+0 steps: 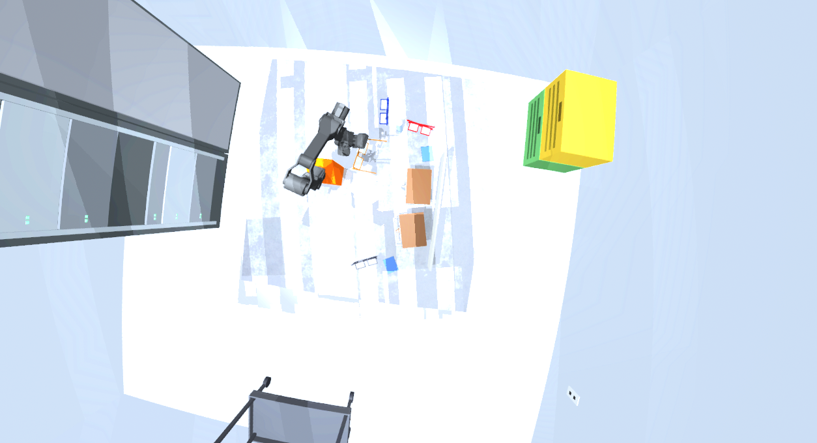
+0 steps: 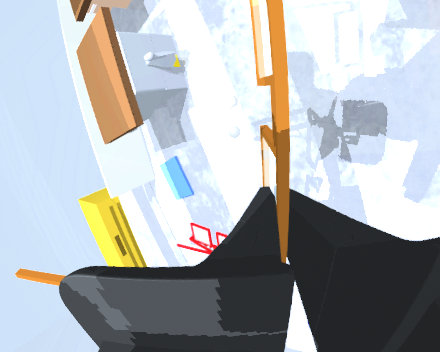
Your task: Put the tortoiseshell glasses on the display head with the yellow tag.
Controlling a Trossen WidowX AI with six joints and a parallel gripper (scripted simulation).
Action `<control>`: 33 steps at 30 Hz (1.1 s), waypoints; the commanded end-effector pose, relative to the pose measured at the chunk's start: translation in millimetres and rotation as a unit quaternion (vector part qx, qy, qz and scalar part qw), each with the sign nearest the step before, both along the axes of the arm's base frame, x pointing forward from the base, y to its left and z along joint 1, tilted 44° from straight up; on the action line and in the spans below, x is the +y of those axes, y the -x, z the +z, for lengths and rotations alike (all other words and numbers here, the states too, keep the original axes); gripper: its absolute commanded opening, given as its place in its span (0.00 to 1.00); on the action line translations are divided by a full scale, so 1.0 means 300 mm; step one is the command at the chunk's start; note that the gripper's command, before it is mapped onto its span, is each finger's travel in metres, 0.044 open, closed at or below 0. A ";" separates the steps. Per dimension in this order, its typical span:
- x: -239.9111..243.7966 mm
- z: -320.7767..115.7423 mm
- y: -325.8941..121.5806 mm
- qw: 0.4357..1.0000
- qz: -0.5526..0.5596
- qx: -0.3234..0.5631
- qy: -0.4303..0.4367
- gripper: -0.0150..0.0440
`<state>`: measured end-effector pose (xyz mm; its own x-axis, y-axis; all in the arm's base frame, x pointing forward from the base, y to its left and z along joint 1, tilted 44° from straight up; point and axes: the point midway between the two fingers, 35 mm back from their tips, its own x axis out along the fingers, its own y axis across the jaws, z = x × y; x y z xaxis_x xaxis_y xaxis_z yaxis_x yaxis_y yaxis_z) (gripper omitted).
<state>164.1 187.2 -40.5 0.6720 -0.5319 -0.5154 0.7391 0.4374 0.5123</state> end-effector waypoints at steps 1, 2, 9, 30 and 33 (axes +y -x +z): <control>0.000 0.000 0.000 1.000 0.001 0.002 0.001 0.25; 0.000 0.000 0.000 1.000 0.001 0.002 0.001 0.25; -0.020 0.011 -0.022 1.000 -0.010 0.020 0.011 0.25; -0.222 0.100 -0.170 0.978 -0.086 0.185 0.051 0.25; -0.255 0.113 -0.185 0.972 -0.093 0.209 0.051 0.25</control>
<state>215.7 123.9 -11.6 0.3567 -0.6785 -0.6422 0.9295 0.3269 0.1709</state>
